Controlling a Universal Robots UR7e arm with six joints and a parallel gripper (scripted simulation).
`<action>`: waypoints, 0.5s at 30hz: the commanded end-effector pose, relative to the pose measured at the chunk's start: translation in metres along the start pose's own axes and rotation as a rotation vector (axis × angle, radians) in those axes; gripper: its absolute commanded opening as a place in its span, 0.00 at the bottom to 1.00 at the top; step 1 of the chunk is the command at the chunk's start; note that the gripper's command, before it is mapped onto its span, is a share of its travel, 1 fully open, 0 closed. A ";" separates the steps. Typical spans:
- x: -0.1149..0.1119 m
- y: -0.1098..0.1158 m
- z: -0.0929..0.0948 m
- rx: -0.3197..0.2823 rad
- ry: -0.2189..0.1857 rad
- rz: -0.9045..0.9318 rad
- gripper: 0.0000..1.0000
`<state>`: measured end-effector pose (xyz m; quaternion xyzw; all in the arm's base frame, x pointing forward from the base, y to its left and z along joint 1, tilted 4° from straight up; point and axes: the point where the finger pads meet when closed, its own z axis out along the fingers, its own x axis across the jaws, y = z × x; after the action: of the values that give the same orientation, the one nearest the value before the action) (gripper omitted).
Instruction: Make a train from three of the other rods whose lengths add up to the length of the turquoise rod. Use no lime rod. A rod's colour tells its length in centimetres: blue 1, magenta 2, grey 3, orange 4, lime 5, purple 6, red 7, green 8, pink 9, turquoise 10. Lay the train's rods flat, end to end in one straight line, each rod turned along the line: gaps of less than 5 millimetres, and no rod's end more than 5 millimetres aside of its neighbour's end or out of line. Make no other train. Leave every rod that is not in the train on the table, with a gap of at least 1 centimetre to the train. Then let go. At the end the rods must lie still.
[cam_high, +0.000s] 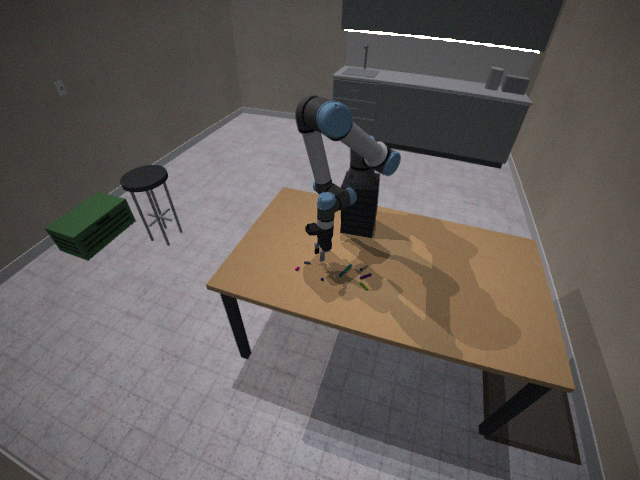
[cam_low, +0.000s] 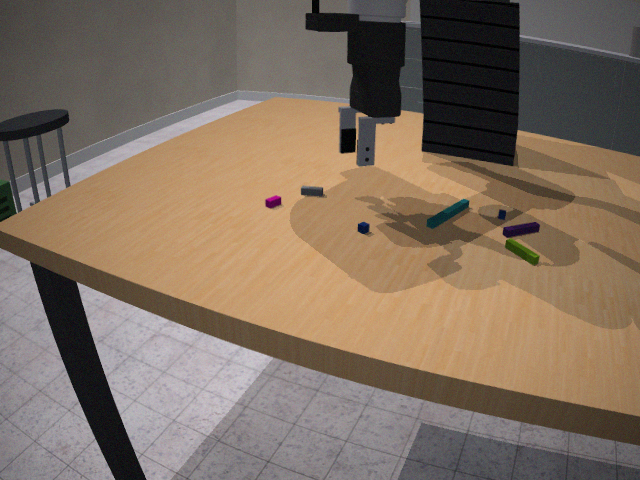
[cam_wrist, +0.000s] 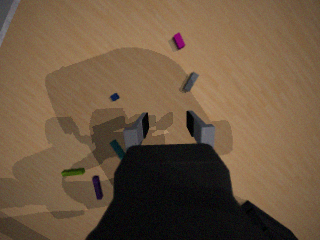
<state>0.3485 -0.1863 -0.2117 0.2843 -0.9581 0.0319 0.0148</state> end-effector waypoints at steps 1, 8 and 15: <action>0.000 0.000 -0.001 0.002 -0.001 0.001 1.00; 0.000 0.000 -0.001 0.002 -0.001 0.001 1.00; -0.001 -0.003 -0.001 0.005 -0.002 0.028 1.00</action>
<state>0.3484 -0.1864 -0.2117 0.2820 -0.9588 0.0319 0.0148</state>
